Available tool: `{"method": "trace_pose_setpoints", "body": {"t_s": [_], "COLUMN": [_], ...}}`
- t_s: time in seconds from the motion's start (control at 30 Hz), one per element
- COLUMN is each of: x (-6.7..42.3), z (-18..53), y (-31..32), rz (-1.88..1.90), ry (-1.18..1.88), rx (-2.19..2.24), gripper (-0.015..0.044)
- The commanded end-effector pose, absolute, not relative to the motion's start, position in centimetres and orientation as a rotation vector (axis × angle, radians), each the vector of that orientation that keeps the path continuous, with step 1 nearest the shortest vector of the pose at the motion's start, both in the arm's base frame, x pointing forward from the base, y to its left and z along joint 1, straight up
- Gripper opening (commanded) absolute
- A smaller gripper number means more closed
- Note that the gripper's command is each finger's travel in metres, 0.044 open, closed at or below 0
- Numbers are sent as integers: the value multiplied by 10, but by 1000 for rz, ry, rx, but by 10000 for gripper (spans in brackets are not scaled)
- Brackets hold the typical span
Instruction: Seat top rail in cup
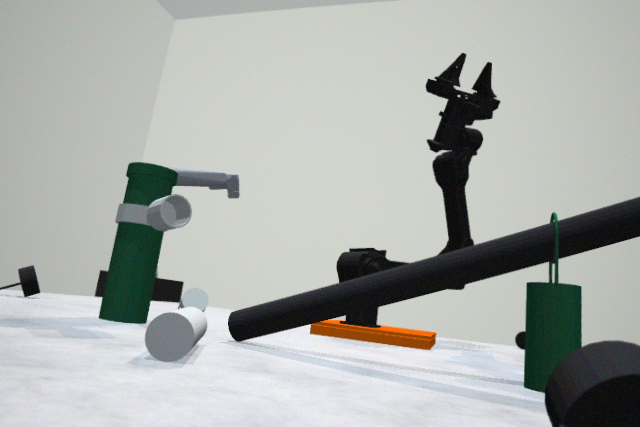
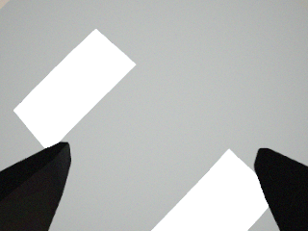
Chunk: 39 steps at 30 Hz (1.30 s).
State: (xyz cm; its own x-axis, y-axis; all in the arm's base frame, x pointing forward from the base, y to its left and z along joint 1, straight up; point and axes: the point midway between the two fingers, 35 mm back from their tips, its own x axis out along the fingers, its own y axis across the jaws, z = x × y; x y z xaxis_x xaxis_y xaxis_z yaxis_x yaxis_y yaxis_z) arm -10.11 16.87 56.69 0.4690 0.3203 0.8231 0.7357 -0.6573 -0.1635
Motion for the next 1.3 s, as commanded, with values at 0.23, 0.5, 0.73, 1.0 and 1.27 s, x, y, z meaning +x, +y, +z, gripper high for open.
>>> {"method": "trace_pose_setpoints", "body": {"t_s": [0.23,0.5,0.73,1.0,1.27], "x": [-21,95,198,262,319], "z": [589,571,517,459,360], "y": [93,21,-9,-11,-3], "rz": [-699,-315,-48,94,157], "ry": [-728,-459,-173,76,514], "rx": [-1828,-1338,-941,-668,-294], "gripper": [440,440,440,440,440]}}
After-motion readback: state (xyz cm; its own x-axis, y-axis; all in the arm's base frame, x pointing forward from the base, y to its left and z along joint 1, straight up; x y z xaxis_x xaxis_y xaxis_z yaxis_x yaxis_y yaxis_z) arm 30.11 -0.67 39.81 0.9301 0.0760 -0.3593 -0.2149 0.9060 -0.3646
